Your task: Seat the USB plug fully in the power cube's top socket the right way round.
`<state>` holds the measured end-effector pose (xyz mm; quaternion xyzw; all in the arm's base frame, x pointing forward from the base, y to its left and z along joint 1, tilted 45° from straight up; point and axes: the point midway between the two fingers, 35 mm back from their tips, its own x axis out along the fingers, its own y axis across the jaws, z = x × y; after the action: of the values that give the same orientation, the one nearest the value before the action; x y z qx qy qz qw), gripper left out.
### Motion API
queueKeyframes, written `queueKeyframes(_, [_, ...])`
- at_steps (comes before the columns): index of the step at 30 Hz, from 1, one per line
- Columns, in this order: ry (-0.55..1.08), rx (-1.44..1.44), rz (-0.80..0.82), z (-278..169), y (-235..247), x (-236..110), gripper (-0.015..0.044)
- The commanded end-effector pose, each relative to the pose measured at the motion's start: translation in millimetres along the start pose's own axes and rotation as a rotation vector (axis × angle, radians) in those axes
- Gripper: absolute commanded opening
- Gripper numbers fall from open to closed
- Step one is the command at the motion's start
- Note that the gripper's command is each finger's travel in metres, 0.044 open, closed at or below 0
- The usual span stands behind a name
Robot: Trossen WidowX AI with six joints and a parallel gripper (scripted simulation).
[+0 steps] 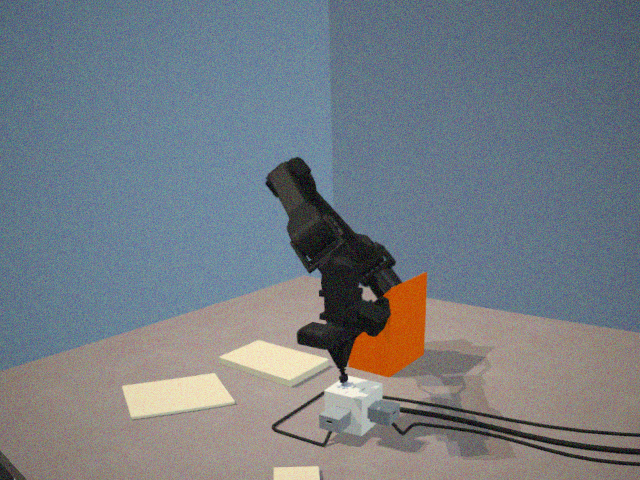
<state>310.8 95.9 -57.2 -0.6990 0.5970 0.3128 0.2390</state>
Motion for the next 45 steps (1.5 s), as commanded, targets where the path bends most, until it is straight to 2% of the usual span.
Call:
queueKeyframes(1, [-0.002,0.006,0.000,0.0,-0.4,-2.8,0.0000])
queueKeyframes(45, [0.002,0.063,0.000,0.0,0.4,-26.0,0.0000])
